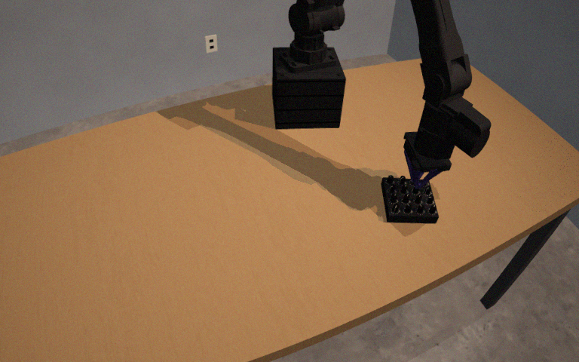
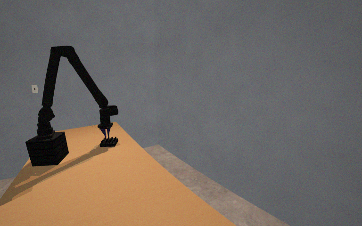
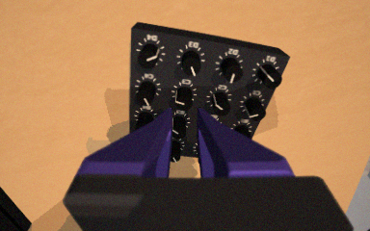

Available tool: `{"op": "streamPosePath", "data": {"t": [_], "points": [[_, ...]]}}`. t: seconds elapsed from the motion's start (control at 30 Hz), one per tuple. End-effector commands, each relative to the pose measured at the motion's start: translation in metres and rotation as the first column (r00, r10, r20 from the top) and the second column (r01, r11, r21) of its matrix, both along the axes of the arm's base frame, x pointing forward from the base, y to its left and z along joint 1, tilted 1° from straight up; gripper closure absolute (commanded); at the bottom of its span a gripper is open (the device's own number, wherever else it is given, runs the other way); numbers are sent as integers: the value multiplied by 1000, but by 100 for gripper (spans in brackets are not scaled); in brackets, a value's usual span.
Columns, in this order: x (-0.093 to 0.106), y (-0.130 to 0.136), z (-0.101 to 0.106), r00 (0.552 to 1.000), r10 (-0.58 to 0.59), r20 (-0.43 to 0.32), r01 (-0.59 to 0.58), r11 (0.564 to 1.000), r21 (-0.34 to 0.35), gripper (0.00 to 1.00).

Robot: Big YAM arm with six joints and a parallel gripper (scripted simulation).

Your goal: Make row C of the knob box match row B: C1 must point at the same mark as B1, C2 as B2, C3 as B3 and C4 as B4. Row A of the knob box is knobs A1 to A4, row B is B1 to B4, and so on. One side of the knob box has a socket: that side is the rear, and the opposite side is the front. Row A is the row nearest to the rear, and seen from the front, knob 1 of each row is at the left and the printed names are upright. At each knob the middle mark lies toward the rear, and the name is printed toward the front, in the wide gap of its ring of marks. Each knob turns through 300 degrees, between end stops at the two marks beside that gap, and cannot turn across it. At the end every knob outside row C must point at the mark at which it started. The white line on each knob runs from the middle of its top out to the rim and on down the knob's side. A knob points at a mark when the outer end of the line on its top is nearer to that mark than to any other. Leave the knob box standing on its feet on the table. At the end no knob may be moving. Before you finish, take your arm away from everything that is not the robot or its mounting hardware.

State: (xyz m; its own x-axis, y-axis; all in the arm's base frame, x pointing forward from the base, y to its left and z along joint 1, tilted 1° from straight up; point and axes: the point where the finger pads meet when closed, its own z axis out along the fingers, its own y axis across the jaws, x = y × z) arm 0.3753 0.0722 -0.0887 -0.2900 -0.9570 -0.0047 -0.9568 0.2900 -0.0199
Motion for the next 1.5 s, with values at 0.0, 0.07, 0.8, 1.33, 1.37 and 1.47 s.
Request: {"op": "streamPosePath", "data": {"t": [0.0, 0.07, 0.8, 1.33, 1.37, 1.47], "points": [[12, 4, 1, 1000, 7, 13, -7, 1000, 7, 82], [12, 4, 1, 1000, 7, 13, -7, 1000, 7, 82], [12, 4, 1, 1000, 7, 13, -7, 1000, 7, 82], [15, 6, 2, 1000, 7, 18, -7, 1000, 8, 82], [16, 7, 3, 1000, 7, 19, -7, 1000, 9, 82], [12, 7, 1, 1000, 7, 12, -7, 1000, 7, 82]]}}
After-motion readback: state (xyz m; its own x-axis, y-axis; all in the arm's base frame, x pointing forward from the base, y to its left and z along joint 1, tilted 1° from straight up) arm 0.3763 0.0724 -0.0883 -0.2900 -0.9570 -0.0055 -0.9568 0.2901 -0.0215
